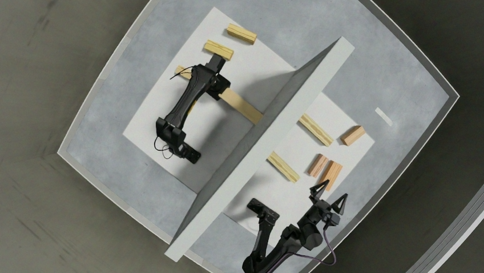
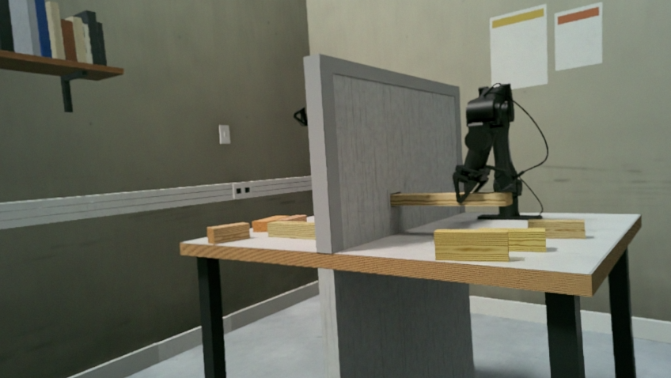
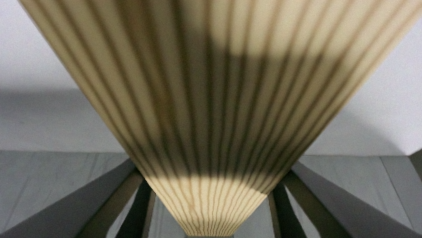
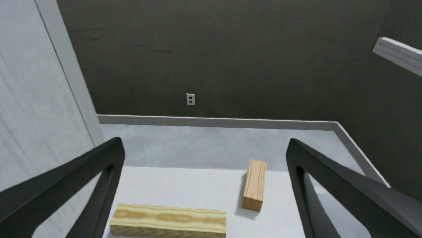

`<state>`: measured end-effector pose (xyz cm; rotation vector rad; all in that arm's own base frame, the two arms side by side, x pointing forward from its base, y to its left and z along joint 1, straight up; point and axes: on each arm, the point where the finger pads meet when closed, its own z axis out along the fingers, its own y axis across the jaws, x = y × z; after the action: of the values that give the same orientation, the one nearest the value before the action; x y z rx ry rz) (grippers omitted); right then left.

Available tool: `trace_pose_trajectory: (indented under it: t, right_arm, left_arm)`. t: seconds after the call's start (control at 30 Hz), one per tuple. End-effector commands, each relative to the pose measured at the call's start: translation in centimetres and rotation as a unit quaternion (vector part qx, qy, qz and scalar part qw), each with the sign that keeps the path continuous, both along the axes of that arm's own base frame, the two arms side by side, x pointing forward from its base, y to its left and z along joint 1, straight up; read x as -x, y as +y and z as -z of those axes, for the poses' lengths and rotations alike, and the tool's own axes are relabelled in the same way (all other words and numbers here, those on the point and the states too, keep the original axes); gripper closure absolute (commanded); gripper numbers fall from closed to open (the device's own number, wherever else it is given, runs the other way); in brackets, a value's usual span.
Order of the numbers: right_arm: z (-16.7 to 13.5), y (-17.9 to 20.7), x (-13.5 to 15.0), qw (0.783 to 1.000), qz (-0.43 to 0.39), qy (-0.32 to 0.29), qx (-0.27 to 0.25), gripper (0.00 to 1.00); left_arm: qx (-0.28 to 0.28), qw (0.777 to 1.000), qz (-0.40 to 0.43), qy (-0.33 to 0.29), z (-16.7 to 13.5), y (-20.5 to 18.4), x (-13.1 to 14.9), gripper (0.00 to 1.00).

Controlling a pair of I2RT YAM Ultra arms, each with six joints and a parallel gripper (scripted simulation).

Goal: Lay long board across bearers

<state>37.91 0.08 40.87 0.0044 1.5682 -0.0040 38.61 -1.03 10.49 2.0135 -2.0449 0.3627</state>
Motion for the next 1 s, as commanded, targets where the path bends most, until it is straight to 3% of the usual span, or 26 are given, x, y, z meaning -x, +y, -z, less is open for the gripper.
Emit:
trace_pose_trajectory:
  t: [0.0, 0.23, 0.4, 0.5, 0.7, 0.97]
  right_arm:
    - [-2.0, -0.5, 1.0, 1.000, 0.008, -0.020, 0.001, 0.00]
    - [-2.0, -0.5, 1.0, 1.000, 0.008, -0.020, 0.001, 0.00]
    - [-2.0, -0.5, 1.0, 1.000, 0.008, -0.020, 0.001, 0.00]
    - [-2.0, -0.5, 1.0, 1.000, 0.008, -0.020, 0.001, 0.00]
    - [-2.0, -0.5, 1.0, 1.000, 0.008, -0.020, 0.001, 0.00]
    - [-2.0, -0.5, 1.0, 1.000, 0.008, -0.020, 0.001, 0.00]
  left_arm:
    - [0.020, 1.000, -0.002, -0.014, -1.2, -1.5, 0.4, 1.00]
    - [0.019, 0.999, 0.000, -0.028, -2.5, -1.8, -0.2, 1.00]
    - [0.020, 1.000, -0.001, -0.015, -1.4, -2.2, 0.5, 1.00]
    - [0.017, 0.999, 0.000, -0.044, -3.5, -2.2, -0.9, 1.00]
    - [0.020, 1.000, -0.001, -0.011, -1.5, -2.7, 0.6, 1.00]
    - [0.019, 1.000, 0.000, -0.023, -2.0, -3.1, -0.1, 1.00]
